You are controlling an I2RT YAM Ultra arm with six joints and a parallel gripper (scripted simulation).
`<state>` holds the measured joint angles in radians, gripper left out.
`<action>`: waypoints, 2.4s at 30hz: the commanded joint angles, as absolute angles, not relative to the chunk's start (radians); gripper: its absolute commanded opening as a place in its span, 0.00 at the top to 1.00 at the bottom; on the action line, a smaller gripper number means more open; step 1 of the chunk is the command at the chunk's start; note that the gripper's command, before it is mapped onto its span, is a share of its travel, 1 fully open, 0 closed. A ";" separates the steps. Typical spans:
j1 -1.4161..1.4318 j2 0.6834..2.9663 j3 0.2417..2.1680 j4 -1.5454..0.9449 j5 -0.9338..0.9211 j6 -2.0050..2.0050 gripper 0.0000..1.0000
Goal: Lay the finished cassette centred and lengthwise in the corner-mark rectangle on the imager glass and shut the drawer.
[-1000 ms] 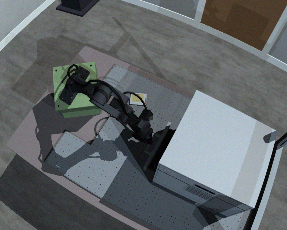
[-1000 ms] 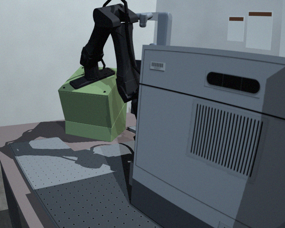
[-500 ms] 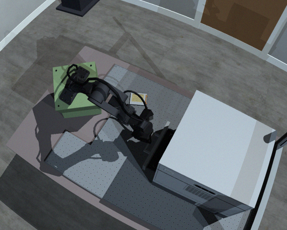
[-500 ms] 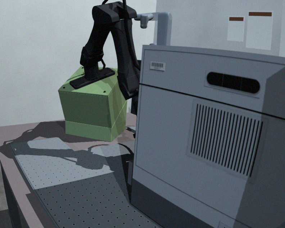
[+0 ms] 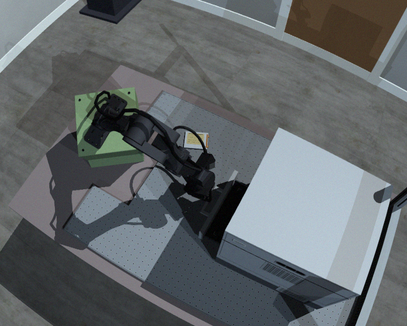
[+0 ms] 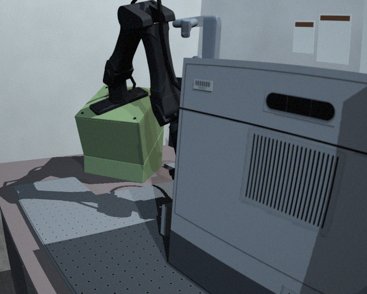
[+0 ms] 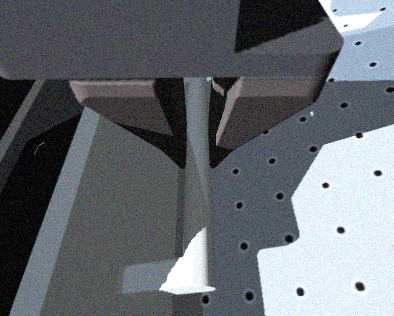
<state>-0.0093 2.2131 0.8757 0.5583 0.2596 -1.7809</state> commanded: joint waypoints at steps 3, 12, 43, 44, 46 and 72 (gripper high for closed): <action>-0.006 2.181 0.821 0.545 0.271 -1.767 1.00; -0.011 2.173 0.776 0.582 0.261 -1.768 1.00; -0.011 2.186 0.733 0.615 0.259 -1.771 1.00; -0.011 2.186 0.733 0.615 0.259 -1.771 1.00; -0.011 2.186 0.733 0.615 0.259 -1.771 1.00; 0.008 2.120 0.775 0.390 0.300 -1.726 1.00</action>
